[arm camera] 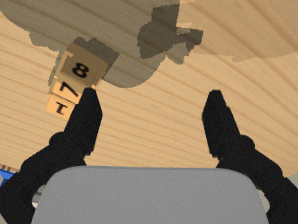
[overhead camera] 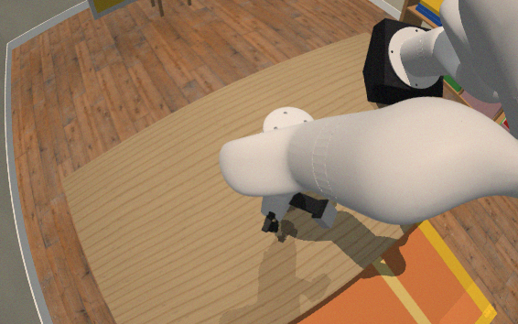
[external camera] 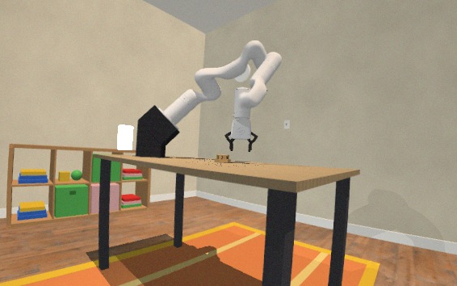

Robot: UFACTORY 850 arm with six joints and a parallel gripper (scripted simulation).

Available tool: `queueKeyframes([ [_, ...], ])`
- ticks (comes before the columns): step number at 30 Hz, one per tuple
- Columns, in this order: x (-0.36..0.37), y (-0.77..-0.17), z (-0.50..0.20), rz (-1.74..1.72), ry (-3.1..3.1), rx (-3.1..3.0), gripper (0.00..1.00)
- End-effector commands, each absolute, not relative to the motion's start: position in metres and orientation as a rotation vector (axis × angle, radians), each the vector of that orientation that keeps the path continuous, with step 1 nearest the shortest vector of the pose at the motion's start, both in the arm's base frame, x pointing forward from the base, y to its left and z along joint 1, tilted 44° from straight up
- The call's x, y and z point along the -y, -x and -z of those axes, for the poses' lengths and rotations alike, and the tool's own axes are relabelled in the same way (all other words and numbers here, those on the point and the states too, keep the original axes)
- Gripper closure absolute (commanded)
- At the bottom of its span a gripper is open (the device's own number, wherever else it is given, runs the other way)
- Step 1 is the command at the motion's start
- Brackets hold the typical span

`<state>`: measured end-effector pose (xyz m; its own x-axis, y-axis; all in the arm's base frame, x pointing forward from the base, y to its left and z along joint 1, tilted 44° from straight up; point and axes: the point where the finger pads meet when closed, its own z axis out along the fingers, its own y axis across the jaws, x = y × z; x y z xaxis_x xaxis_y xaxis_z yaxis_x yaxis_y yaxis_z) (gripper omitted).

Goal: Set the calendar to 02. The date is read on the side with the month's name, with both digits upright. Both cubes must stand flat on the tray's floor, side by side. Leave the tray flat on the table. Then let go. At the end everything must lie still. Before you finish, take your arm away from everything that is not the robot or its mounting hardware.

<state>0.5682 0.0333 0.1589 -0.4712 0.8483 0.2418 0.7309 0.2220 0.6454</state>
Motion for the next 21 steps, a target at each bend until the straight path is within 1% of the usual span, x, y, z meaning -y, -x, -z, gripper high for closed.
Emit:
queueKeyframes([
  [1, -0.0330, -0.5685, -0.1594, -1.083, -1.517, -2.323, 0.00],
  [14, -0.0330, -0.5685, -0.1594, -1.083, -1.519, -2.322, 0.00],
  [21, -0.0313, -0.5683, -0.1581, -1.110, -1.679, -2.255, 0.00],
])
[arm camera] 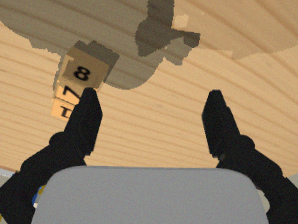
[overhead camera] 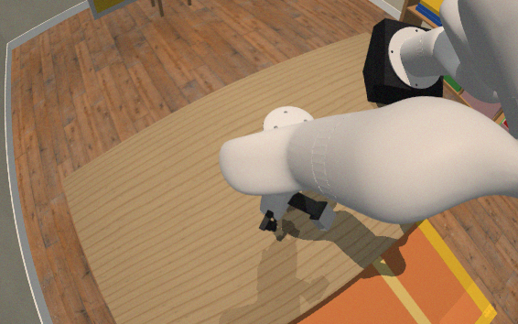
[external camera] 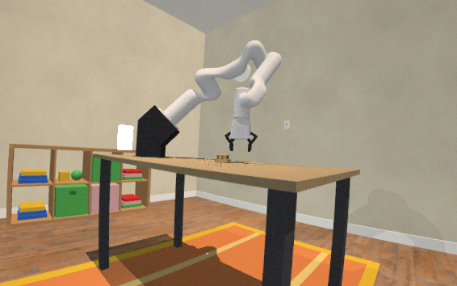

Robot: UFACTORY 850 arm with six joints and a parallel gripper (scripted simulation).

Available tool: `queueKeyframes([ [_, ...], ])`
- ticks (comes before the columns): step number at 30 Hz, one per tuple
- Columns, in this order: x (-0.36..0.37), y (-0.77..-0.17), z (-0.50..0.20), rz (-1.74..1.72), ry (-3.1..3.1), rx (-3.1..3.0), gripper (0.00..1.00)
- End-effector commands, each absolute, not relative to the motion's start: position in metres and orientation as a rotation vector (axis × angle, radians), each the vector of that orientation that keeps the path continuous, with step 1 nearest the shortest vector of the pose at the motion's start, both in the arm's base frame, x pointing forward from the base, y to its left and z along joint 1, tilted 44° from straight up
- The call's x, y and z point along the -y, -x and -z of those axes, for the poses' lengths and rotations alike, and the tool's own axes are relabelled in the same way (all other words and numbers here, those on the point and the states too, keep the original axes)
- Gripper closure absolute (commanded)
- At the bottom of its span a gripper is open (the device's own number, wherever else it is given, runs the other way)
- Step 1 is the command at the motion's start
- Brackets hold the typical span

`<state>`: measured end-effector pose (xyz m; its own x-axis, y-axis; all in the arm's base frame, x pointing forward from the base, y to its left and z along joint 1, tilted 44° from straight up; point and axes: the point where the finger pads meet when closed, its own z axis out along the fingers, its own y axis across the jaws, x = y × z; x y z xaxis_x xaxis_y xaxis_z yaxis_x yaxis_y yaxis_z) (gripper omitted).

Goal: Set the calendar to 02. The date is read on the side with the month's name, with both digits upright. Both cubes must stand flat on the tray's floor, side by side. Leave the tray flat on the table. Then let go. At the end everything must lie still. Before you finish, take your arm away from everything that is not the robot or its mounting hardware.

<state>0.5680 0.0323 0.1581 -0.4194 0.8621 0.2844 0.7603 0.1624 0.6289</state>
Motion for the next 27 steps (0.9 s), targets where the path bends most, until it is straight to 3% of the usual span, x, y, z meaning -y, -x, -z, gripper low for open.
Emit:
queueKeyframes([
  [1, -0.031, -0.568, -0.158, -1.119, -1.733, -2.231, 0.00],
  [27, -0.003, -0.564, -0.137, -1.186, -2.297, -1.891, 0.00],
])
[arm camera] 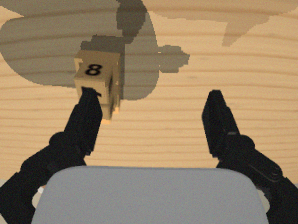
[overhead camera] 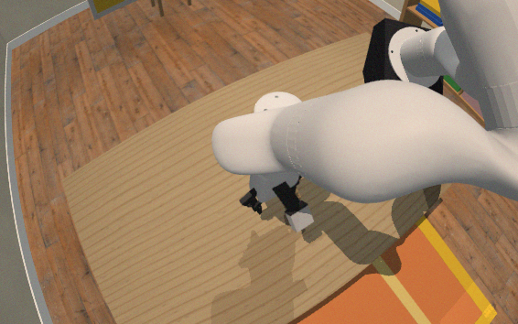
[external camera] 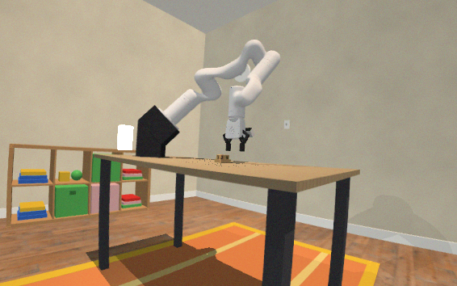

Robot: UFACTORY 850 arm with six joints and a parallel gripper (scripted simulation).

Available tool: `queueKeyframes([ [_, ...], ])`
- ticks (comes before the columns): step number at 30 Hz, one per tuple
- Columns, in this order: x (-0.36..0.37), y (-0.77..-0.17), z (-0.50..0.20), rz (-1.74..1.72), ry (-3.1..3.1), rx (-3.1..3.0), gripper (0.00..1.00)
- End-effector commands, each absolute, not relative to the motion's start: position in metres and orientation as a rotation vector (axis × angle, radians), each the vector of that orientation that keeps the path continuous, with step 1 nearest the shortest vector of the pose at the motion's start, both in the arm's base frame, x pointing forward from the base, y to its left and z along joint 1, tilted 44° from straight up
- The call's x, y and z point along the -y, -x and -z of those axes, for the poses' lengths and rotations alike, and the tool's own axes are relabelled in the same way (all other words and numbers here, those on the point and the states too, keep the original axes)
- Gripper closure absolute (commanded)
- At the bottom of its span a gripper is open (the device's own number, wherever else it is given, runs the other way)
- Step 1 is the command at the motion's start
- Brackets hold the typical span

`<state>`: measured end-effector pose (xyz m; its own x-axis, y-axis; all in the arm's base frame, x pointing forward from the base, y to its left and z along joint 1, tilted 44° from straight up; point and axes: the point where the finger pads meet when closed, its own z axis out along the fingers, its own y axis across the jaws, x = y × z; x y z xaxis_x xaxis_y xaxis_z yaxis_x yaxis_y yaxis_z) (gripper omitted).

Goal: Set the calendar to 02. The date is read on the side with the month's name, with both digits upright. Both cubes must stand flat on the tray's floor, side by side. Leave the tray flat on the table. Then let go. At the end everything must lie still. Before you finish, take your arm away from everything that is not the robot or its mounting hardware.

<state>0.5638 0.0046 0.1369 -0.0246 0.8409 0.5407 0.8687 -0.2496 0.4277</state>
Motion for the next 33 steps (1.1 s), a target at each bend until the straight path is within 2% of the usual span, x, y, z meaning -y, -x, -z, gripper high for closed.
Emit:
queueKeyframes([
  [1, -0.003, -0.564, -0.136, 1.134, 2.235, 1.767, 0.00],
  [33, 0.027, -0.560, -0.113, 0.984, 2.495, 0.960, 0.00],
])
